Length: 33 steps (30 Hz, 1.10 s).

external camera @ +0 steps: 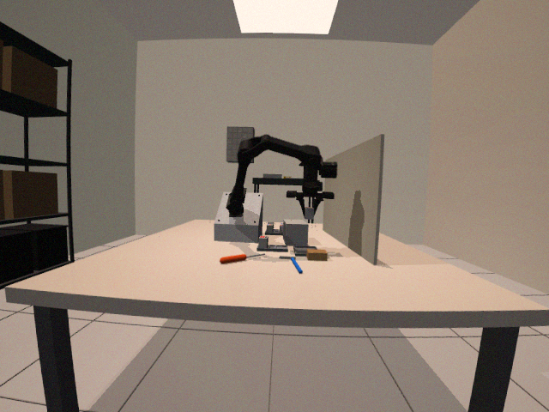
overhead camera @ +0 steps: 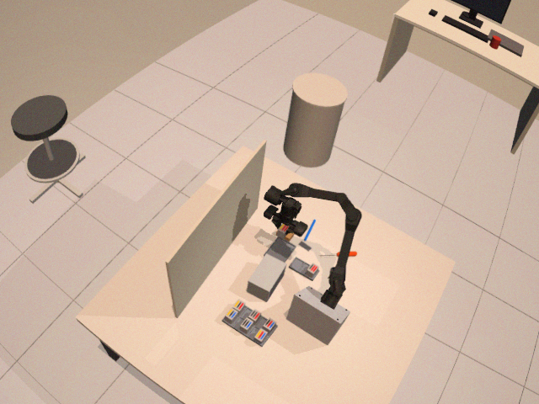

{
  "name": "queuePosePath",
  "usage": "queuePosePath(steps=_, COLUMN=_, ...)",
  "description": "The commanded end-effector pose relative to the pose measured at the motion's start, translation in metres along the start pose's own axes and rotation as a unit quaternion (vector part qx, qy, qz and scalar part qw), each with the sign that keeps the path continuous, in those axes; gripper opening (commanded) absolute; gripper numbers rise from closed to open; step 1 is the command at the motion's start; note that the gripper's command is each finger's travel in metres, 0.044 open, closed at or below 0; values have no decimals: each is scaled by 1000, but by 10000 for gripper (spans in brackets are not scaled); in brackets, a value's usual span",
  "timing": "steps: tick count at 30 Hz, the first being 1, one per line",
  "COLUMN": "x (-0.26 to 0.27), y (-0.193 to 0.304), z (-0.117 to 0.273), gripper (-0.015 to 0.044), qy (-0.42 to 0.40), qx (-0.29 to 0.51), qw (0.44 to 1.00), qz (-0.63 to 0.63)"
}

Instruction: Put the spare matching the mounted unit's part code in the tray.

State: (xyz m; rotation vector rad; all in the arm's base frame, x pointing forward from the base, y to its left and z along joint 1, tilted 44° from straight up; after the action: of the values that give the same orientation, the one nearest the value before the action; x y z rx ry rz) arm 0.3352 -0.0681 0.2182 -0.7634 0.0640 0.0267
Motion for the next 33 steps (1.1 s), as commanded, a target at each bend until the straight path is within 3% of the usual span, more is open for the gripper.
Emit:
queuePosePath(steps=1, x=1, y=1, z=-5, gripper=0, qy=0, qx=0, qw=1000, qz=2)
queuePosePath(steps=33, x=4, y=1, z=-38, gripper=0, qy=-1, qx=1, qw=1000, qz=2)
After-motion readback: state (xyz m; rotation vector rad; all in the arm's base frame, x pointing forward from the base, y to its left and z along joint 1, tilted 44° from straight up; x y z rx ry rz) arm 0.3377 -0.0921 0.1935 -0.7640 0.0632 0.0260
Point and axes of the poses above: the point midway between the two fingers, 35 mm back from their tips, its own z axis back along the fingers, its own x axis across the jaws, y = z × x, the point moved 8 cm from there along z, back along the fingers, and after that the axes turned 5 degrees about z, right-handed, at the moved point
